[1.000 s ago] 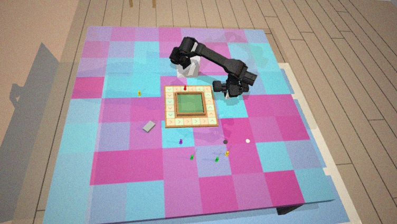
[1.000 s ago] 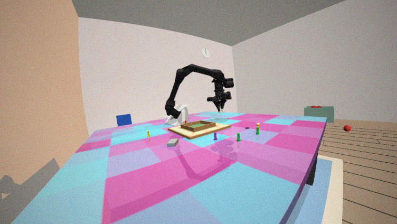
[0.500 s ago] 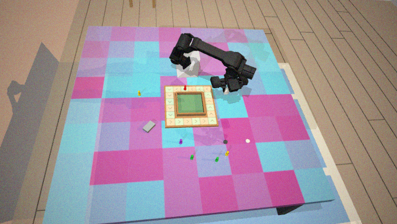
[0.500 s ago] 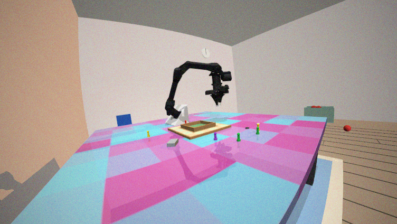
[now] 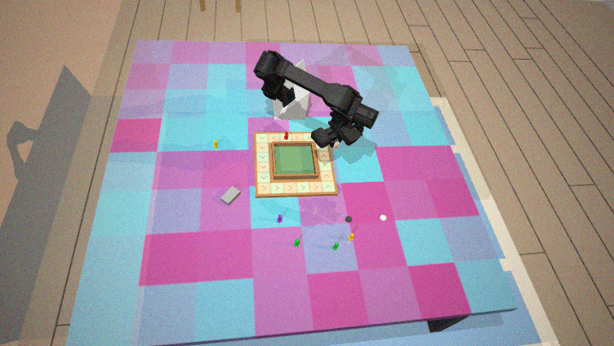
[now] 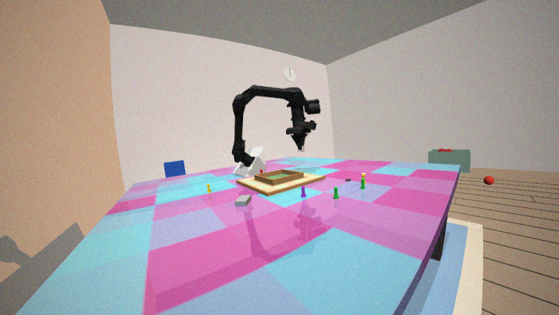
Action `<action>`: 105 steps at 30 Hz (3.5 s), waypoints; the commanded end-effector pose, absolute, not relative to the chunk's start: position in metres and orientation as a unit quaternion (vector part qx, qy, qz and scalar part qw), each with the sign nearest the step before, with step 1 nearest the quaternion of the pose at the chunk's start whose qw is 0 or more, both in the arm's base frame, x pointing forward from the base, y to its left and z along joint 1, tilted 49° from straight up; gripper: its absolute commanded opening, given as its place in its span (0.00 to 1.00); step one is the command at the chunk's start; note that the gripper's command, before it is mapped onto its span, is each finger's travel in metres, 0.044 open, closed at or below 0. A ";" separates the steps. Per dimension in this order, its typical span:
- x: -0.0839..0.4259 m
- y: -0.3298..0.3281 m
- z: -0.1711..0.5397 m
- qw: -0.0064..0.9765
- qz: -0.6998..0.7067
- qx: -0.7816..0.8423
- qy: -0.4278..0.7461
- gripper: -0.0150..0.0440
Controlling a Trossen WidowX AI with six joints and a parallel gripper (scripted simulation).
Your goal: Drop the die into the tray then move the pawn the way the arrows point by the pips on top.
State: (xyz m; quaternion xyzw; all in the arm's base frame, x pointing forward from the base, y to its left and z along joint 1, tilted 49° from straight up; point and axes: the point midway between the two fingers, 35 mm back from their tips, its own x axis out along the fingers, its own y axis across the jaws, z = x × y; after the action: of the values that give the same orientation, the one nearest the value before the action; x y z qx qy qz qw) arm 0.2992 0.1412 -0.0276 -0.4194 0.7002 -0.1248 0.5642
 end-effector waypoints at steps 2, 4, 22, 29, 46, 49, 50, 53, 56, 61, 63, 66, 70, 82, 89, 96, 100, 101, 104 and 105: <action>0.298 0.126 -0.017 0.535 -0.082 -0.456 0.706 0.25; 0.298 0.120 -0.013 0.522 -0.062 -0.471 0.708 0.25; 0.288 0.066 0.022 0.382 0.118 -0.590 0.702 0.25; 0.281 0.045 0.034 0.319 0.186 -0.625 0.687 0.25; 0.267 0.024 0.035 0.323 0.311 -0.593 0.669 0.25; 0.265 0.023 0.032 0.351 0.343 -0.570 0.659 0.25; 0.264 0.023 0.031 0.360 0.353 -0.563 0.654 0.25; 0.263 0.023 0.029 0.389 0.384 -0.543 0.637 0.25; 0.263 0.023 0.029 0.419 0.411 -0.526 0.615 0.25; 0.264 0.023 0.028 0.468 0.451 -0.505 0.567 0.25; 0.264 0.023 0.028 0.488 0.465 -0.499 0.545 0.25; 0.265 0.023 0.029 0.514 0.481 -0.494 0.510 0.25; 0.268 0.024 0.037 0.520 0.484 -0.493 0.502 0.25; 0.272 0.033 0.077 0.520 0.484 -0.493 0.502 0.25; 0.272 0.032 0.077 0.517 0.484 -0.495 0.503 0.25; 0.272 0.032 0.077 0.517 0.484 -0.495 0.503 0.25; 0.272 0.032 0.077 0.517 0.484 -0.495 0.503 0.39; 0.272 0.032 0.077 0.517 0.484 -0.495 0.503 0.43; 0.272 0.032 0.077 0.517 0.484 -0.495 0.503 0.57; 0.272 0.032 0.077 0.517 0.484 -0.495 0.503 0.61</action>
State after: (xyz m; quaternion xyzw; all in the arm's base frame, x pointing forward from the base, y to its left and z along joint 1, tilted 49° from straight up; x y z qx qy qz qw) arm 0.2720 0.0321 0.0766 -0.4948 0.5030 0.4845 0.5172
